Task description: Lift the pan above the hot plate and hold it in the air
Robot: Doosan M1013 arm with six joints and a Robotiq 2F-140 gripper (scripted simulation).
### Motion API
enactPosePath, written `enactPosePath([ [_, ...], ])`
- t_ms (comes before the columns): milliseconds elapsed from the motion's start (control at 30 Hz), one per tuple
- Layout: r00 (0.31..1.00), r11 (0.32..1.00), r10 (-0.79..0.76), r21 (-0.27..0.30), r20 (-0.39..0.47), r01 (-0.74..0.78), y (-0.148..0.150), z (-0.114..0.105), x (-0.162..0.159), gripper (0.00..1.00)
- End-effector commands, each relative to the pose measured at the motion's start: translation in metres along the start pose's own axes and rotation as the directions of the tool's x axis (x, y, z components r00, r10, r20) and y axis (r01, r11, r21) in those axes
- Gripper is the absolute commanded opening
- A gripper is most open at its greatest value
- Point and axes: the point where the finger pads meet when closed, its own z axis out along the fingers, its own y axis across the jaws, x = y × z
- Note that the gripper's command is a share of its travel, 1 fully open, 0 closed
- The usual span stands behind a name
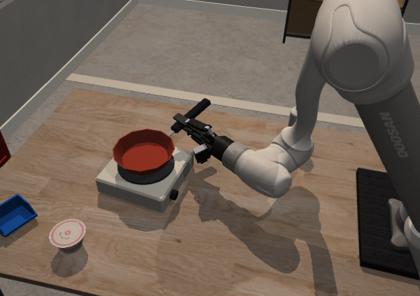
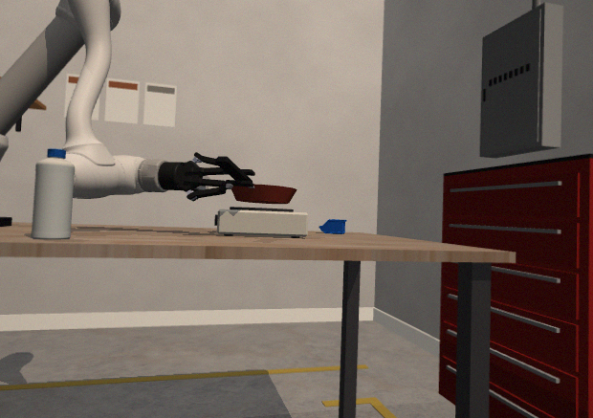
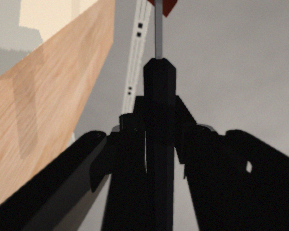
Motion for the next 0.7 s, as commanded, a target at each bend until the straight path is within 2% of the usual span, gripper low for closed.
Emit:
enactPosePath([
  [0,1.0,1.0,0.004,-0.004,0.006,-0.004,0.011,0.001,-0.005,0.1],
  [667,1.0,1.0,0.004,-0.004,0.006,-0.004,0.044,0.001,-0.012,0.1],
])
